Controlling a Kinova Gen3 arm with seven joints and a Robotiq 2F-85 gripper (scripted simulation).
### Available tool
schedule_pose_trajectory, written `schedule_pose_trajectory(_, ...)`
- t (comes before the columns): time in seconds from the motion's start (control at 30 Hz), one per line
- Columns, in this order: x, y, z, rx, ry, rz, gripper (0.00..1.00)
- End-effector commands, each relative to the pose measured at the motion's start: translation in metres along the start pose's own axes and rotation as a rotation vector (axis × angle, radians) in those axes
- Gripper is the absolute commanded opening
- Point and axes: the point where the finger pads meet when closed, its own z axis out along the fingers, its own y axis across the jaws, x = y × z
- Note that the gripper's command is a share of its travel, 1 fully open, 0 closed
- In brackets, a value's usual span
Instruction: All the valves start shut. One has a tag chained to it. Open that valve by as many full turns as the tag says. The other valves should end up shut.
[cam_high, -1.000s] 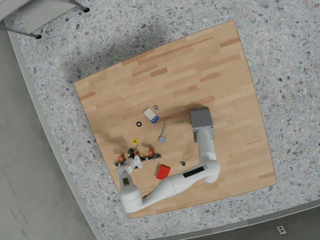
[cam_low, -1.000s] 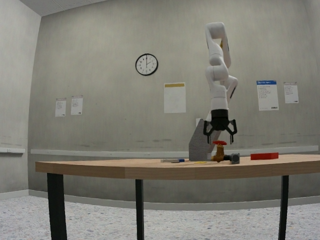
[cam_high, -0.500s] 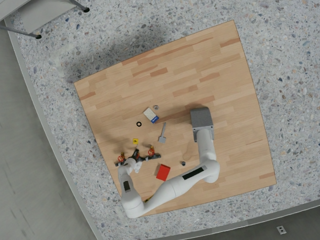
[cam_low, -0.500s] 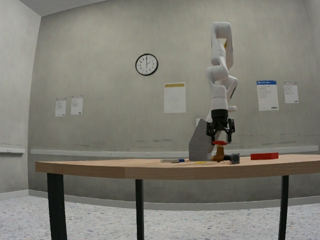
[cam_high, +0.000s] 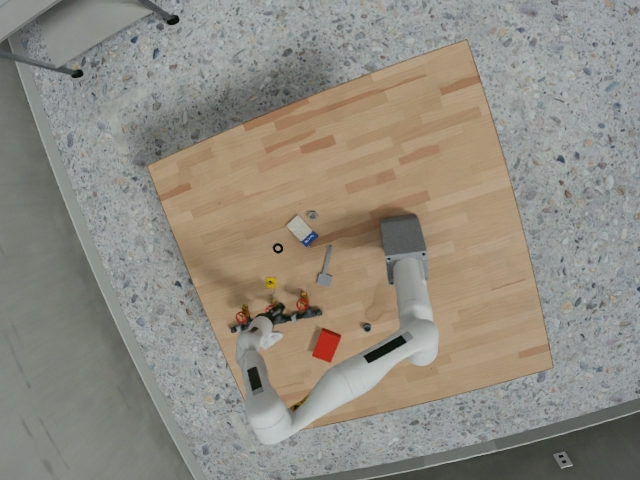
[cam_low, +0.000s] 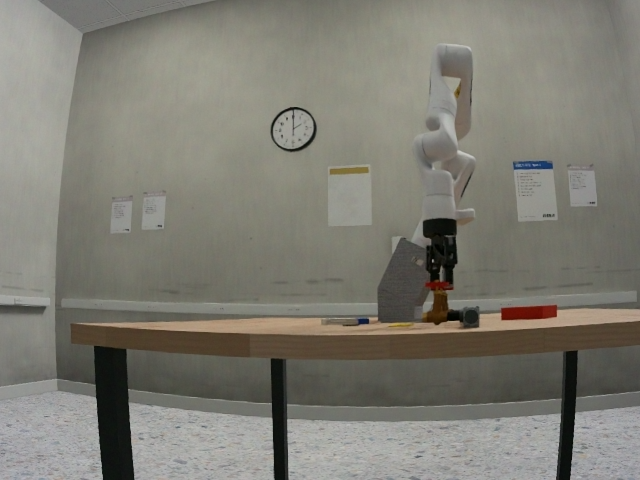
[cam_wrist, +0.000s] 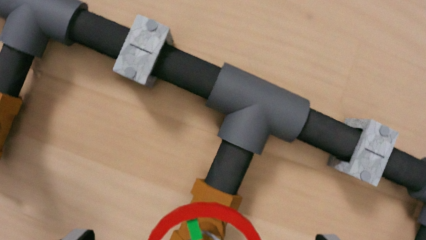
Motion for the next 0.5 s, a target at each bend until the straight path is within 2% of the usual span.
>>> schedule_pose_trajectory(0.0,-0.0005,0.0008,-0.0009,0.002,-0.003,0.052,1.0)
schedule_pose_trajectory(0.47,-0.0005,0.0008,-0.0009,0.002,-0.003,0.216,1.0)
